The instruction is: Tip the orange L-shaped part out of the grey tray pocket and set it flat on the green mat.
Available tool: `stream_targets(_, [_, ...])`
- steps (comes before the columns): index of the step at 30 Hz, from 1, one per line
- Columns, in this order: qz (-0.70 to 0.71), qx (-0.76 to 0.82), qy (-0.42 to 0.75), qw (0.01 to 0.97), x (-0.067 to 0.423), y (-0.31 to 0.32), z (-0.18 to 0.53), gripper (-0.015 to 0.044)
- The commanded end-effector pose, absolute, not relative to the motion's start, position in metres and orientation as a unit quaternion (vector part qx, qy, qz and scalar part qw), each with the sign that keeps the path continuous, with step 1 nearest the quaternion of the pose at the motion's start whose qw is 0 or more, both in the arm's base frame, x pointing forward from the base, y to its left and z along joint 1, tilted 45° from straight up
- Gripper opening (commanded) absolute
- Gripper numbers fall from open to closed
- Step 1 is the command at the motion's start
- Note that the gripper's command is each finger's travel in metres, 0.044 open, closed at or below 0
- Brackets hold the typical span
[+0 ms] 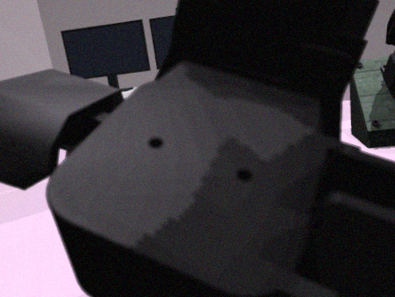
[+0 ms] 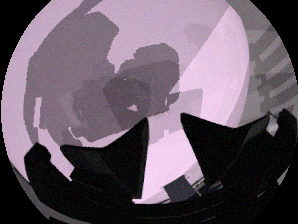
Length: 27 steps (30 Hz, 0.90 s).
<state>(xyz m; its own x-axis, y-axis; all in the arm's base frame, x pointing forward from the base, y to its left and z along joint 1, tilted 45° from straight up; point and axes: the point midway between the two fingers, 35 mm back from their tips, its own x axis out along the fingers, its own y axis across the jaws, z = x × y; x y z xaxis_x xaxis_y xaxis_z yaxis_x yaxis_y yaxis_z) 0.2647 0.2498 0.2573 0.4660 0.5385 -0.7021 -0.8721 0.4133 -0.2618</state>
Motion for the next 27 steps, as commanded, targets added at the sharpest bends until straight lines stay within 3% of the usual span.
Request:
stream_targets(1, [0.417, -0.294, 0.358, 0.782, 0.295, 0.201, 0.217, 0.018])
stream_targets(13, [0.335, -0.091, 0.574, 0.741, 0.313, 0.041, 0.137, 0.018])
stream_targets(27, [0.282, 0.251, 0.608, 0.698, 0.265, -0.079, 0.112, 0.018])
